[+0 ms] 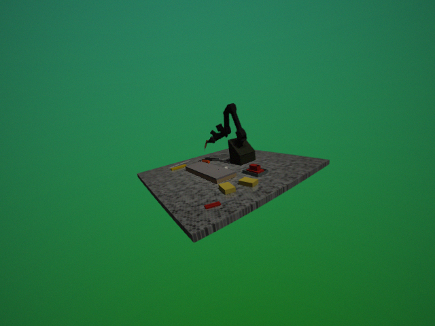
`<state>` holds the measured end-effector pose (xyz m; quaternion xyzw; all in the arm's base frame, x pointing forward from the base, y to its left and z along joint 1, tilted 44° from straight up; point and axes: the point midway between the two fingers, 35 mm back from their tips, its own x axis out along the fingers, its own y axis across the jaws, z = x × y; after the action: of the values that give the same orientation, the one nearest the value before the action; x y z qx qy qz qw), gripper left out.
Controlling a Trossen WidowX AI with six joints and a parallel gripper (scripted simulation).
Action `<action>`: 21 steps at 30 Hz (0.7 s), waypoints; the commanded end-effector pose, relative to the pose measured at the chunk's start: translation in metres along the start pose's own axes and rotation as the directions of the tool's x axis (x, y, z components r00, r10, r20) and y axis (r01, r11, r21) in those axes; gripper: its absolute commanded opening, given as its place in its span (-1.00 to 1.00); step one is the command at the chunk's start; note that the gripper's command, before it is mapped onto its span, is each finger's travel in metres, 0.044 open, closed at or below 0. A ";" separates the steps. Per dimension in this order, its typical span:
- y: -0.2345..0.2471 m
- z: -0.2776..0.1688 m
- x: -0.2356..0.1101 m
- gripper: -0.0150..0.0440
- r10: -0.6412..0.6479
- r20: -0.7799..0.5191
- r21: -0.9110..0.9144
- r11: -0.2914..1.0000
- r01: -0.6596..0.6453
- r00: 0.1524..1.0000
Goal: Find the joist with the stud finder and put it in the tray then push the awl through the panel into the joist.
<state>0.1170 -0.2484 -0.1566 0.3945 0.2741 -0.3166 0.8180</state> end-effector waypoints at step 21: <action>0.091 0.039 0.018 -0.49 0.123 -0.099 -0.164 0.977 -0.138 0.988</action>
<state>0.1874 -0.2408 -0.1170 0.3604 0.3098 -0.2308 0.8491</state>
